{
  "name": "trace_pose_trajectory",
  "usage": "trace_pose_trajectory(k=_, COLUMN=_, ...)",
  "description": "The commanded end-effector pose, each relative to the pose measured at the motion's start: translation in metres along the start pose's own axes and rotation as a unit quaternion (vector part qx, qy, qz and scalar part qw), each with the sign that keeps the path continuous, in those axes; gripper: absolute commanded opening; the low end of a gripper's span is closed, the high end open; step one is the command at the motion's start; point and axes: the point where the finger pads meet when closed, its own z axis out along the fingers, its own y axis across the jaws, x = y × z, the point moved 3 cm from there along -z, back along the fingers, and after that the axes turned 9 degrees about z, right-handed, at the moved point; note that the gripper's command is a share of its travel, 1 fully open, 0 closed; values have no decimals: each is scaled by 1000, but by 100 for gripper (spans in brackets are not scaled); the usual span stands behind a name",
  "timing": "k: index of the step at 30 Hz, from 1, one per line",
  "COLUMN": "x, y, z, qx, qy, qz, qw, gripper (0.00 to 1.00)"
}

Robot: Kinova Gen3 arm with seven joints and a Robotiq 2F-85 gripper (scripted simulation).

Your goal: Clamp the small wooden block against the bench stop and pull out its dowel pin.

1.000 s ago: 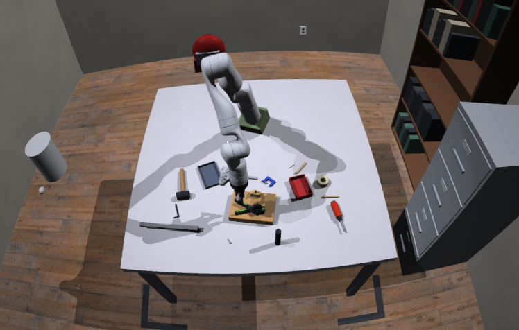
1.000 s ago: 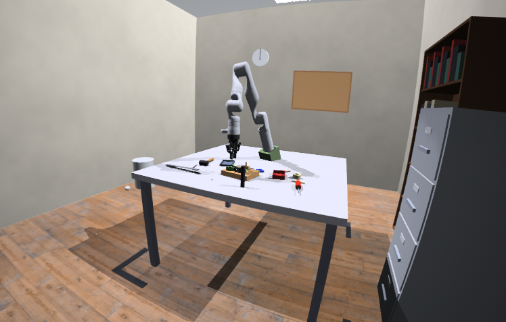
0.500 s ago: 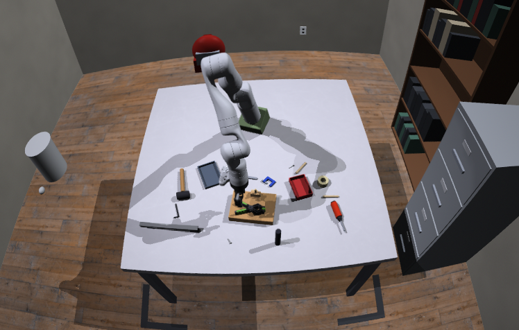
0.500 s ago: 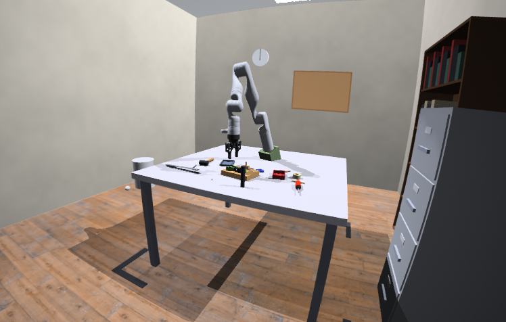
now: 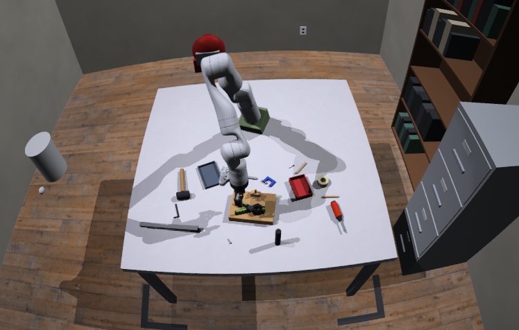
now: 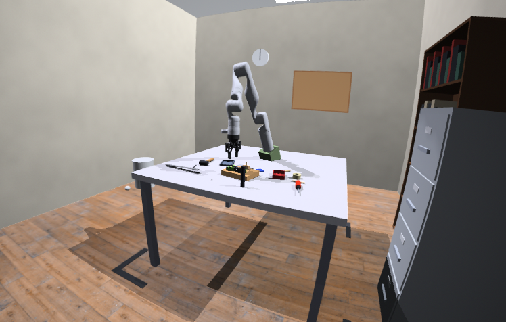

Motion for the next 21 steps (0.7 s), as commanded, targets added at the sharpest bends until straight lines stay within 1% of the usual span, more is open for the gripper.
trace_pose_trajectory(k=1, x=0, y=0, z=-1, qx=1, qy=0, qz=0, qw=1000, gripper=77)
trace_pose_trajectory(k=15, x=0, y=0, z=1, qx=1, qy=0, qz=0, qw=1000, gripper=77)
trace_pose_trajectory(k=21, x=0, y=-1, z=5, qx=1, qy=0, qz=0, qw=1000, gripper=77)
